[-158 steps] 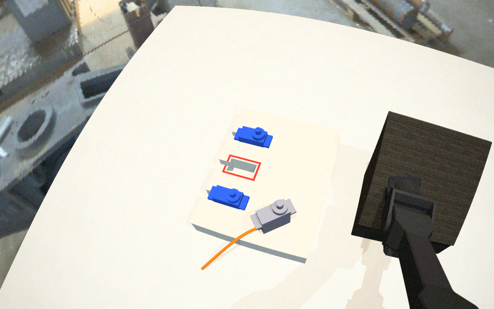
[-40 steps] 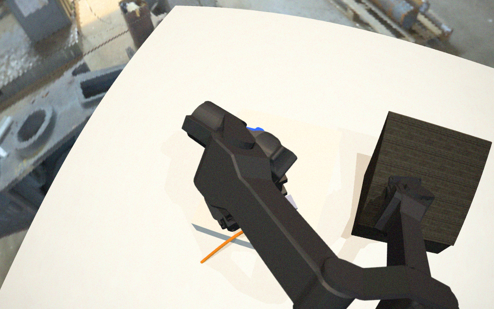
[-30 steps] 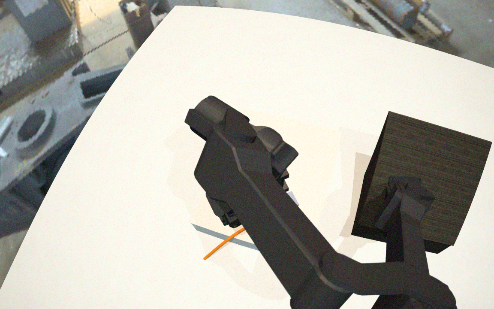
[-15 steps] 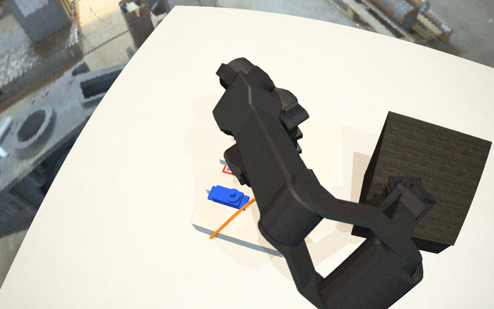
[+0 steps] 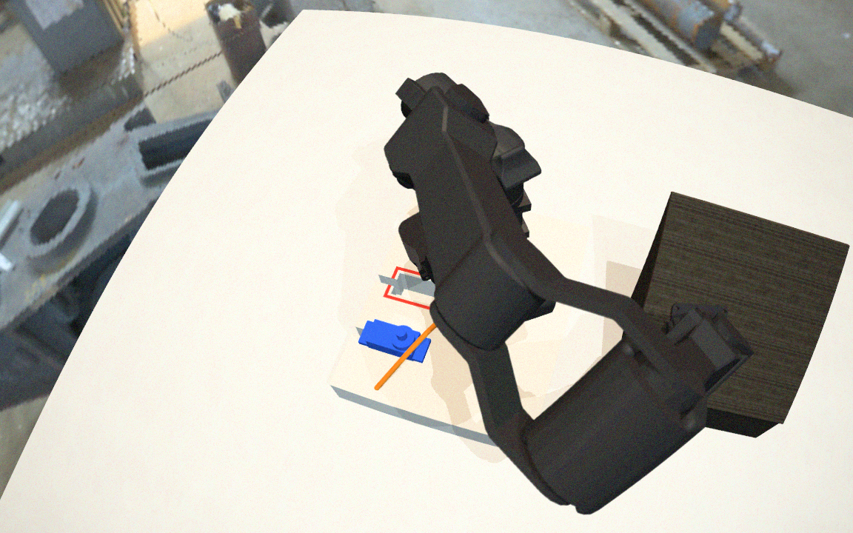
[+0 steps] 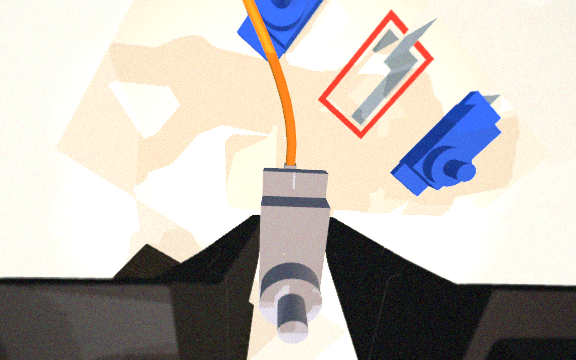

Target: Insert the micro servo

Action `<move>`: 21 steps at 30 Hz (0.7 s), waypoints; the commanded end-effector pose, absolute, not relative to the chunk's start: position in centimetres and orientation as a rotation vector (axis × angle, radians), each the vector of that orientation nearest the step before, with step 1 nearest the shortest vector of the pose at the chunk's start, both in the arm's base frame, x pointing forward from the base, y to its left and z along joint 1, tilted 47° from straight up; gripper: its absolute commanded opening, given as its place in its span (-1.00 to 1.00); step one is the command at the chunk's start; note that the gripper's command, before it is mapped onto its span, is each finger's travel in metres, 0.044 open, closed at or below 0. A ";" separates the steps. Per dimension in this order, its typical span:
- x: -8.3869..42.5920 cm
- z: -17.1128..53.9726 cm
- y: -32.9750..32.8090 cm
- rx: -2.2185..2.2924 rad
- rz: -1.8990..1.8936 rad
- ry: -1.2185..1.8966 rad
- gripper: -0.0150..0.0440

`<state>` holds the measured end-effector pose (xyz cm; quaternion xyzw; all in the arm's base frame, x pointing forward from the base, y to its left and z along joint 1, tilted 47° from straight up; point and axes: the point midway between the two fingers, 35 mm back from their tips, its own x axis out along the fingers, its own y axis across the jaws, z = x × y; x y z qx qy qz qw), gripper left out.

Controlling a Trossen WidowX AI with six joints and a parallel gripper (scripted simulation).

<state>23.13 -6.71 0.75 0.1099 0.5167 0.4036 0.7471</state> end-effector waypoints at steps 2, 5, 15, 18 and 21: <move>23.1 0.7 -6.9 0.350 0.800 1.196 -0.49; 23.1 0.7 -6.9 0.434 0.740 1.240 -0.49; 23.1 0.7 -6.9 0.714 0.527 1.371 -0.49; 23.1 0.7 -6.9 0.755 0.494 1.389 -0.49; 23.1 0.7 -6.9 0.755 0.494 1.389 -0.49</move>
